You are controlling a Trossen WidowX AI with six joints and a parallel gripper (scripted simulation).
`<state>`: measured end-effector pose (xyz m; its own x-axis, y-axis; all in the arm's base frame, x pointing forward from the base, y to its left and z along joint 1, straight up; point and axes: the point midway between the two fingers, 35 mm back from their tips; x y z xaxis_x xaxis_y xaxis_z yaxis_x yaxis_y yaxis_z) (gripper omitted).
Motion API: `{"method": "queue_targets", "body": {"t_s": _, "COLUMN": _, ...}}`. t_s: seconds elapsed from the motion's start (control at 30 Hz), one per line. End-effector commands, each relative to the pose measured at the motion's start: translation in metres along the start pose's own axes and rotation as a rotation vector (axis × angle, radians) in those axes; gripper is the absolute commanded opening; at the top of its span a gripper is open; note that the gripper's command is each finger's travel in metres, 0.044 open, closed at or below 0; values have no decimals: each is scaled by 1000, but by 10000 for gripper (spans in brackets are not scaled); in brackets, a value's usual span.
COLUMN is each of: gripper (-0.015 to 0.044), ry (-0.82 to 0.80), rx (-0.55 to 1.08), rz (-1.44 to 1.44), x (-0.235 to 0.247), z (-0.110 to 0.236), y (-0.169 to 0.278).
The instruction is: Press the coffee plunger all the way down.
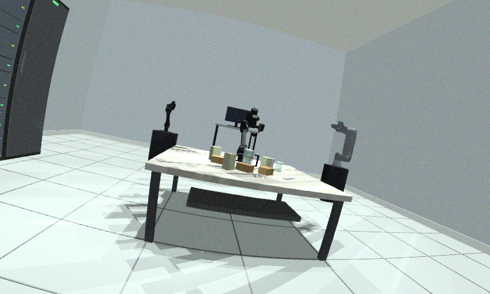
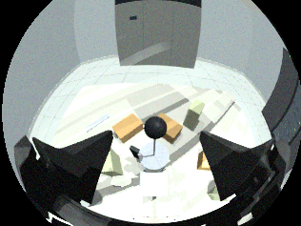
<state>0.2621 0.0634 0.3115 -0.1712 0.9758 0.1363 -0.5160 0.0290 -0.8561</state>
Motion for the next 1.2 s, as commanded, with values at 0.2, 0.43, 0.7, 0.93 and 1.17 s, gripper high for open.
{"method": "queue_targets", "body": {"t_s": 0.2, "gripper": 440, "ry": 1, "rx": -9, "rz": 10, "x": 0, "z": -9, "y": 6}}
{"method": "queue_targets", "body": {"t_s": 0.43, "gripper": 440, "ry": 0, "rx": -10, "rz": 10, "x": 0, "z": -21, "y": 6}}
{"method": "queue_targets", "body": {"t_s": 0.7, "gripper": 440, "ry": 0, "rx": -11, "rz": 11, "x": 0, "z": -33, "y": 6}}
{"method": "queue_targets", "body": {"t_s": 0.93, "gripper": 440, "ry": -1, "rx": -12, "rz": 11, "x": 0, "z": -42, "y": 6}}
{"method": "queue_targets", "body": {"t_s": 1.17, "gripper": 256, "ry": -1, "rx": -12, "rz": 11, "x": 0, "z": -42, "y": 6}}
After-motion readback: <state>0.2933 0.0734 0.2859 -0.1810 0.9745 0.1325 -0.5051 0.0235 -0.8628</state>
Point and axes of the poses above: the point midway between the two fingers, 35 mm back from their tips, its own z axis back along the fingers, its own x axis across the jaws, y = z × x, and after that the axes turned 8 degrees about -z, right-handed
